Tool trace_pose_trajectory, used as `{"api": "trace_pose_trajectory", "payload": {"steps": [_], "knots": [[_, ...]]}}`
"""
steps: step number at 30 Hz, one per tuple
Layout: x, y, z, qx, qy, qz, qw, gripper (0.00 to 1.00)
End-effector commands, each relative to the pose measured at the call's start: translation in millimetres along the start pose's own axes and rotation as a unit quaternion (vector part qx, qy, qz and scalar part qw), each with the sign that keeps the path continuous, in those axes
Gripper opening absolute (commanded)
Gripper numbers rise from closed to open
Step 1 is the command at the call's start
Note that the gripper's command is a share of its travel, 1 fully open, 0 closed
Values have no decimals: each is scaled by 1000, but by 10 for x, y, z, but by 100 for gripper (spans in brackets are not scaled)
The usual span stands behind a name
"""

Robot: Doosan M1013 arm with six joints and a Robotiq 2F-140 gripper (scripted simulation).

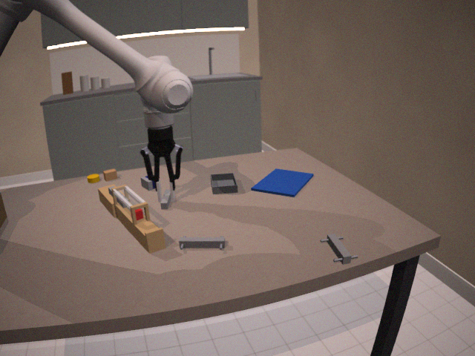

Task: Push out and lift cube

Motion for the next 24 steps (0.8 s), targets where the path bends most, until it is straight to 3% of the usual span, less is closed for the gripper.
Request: {"api": "trace_pose_trajectory", "payload": {"steps": [1,10,11,24], "knots": [[0,0,2,0,0,0,1000,23],[0,0,2,0,0,0,1000,23],[0,0,2,0,0,0,1000,0],[0,0,2,0,0,0,1000,0]]}}
Point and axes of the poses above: the point where the finger pads meet when closed, its own z axis back along the fingers, its own y axis across the jaws, x = y × z, the point moved 8 cm from there along z, back along the fingers, and after that the axes turned 11 degrees about z, right-handed, at the moved point
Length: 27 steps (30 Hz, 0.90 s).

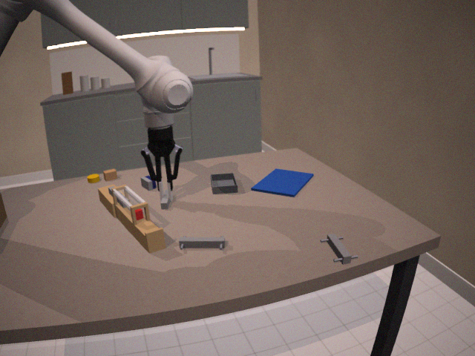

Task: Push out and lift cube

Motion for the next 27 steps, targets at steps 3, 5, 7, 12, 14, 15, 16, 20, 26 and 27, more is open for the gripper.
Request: {"api": "trace_pose_trajectory", "payload": {"steps": [3,5,7,12,14,15,16,20,26,27], "knots": [[0,1,1,0,0,0,1000,0],[0,1,1,0,0,0,1000,0],[0,1,1,0,0,0,1000,0],[0,1,1,0,0,0,1000,0],[0,1,1,0,0,0,1000,0],[0,1,1,0,0,0,1000,0],[0,1,1,0,0,0,1000,0],[0,1,1,0,0,0,1000,0],[0,1,80,0,0,0,1000,0],[0,1,141,0,0,0,1000,0]]}}
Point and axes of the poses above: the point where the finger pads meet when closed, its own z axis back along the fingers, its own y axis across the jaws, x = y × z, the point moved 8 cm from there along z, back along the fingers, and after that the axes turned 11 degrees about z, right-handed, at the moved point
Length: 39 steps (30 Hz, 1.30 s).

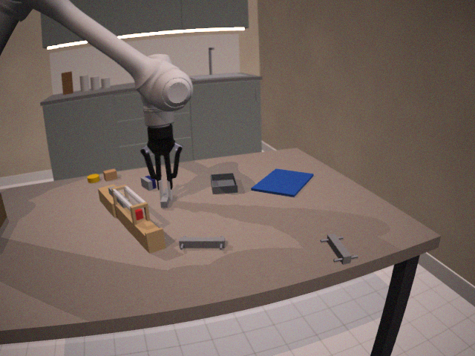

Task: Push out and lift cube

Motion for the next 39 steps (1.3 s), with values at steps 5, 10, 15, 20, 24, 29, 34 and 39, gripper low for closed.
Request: {"api": "trace_pose_trajectory", "payload": {"steps": [5,10,15,20,24,29,34,39], "knots": [[0,-1,611,0,0,0,1000,0],[0,-1,1048,0,0,0,1000,0],[0,0,1093,0,0,0,1000,0],[0,0,1093,0,0,0,1000,0],[0,0,1093,0,0,0,1000,0],[0,0,1093,0,0,0,1000,0],[0,0,1093,0,0,0,1000,0],[0,0,1093,0,0,0,1000,0]]}}
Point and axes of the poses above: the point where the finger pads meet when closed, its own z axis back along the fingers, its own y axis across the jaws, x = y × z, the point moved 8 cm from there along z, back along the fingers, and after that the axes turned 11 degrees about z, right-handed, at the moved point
